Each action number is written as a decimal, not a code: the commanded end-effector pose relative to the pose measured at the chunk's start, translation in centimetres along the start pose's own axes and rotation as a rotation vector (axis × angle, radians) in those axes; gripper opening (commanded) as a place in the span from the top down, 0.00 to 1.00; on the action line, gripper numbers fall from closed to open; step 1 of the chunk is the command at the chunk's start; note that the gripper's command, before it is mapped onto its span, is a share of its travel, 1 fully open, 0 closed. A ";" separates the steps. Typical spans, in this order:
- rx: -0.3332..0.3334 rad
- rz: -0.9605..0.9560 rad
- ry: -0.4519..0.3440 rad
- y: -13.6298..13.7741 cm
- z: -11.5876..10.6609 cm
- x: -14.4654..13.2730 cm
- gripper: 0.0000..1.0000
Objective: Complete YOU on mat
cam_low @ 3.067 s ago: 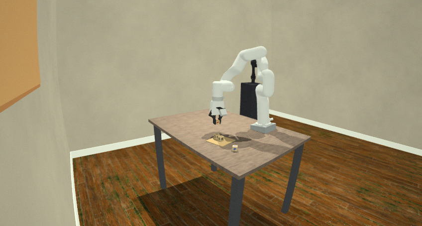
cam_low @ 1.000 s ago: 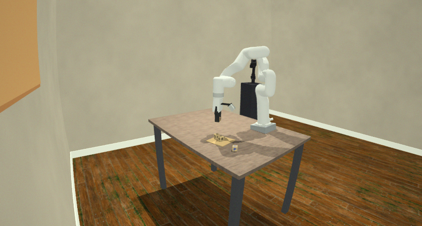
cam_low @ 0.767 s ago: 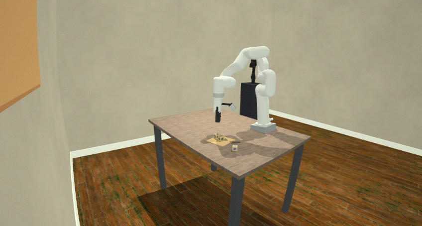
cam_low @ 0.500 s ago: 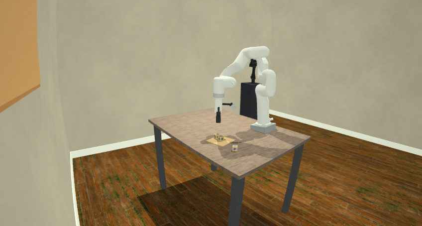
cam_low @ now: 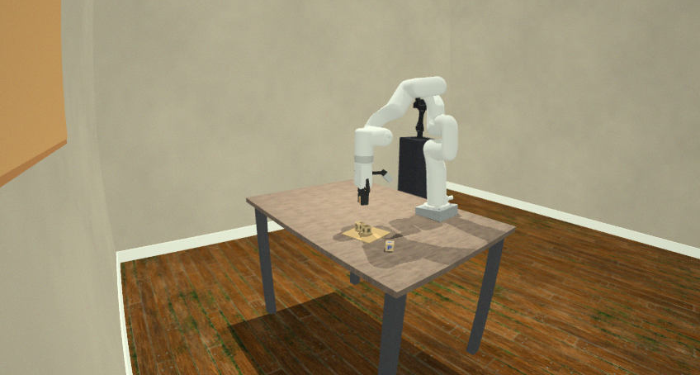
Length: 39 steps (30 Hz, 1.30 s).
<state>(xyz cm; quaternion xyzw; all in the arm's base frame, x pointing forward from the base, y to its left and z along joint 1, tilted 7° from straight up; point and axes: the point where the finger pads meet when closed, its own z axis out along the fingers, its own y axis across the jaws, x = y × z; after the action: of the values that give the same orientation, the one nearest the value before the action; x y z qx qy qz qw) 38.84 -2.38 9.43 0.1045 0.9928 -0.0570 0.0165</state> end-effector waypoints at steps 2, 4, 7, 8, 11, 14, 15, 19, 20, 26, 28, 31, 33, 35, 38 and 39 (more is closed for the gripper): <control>-0.008 -0.160 -0.001 1.0 -0.2 -0.2 0.73; -0.008 -0.202 -0.001 1.3 -0.2 -0.2 0.73; -0.008 -0.245 -0.001 1.6 -0.2 -0.3 0.73; -0.008 -0.245 -0.001 1.6 -0.2 -0.3 0.73; -0.008 -0.343 -0.001 2.2 -0.2 -0.3 0.73; -0.008 -0.405 -0.002 2.6 -0.2 -0.3 0.73; -0.008 -0.427 -0.002 2.7 -0.2 -0.3 0.73; -0.008 -0.512 -0.002 3.3 -0.2 -0.3 0.73; -0.008 -0.533 -0.002 3.4 -0.2 -0.3 0.73; -0.008 -0.660 -0.002 4.2 -0.2 -0.3 0.73; -0.008 -0.695 -0.003 4.4 -0.2 -0.3 0.73; -0.007 -0.756 -0.003 4.8 -0.2 -0.3 0.73; -0.007 -0.800 -0.003 5.1 -0.3 -0.3 0.73; -0.007 -0.841 -0.003 5.4 -0.3 -0.3 0.73; -0.007 -0.906 -0.003 5.8 -0.3 -0.2 0.73; -0.007 -0.927 -0.003 6.0 -0.3 -0.2 0.73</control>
<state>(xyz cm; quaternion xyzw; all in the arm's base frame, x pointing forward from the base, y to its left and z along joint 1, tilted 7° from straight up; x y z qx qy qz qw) 40.05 2.64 9.00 -0.2951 0.9536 -0.0591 -0.0070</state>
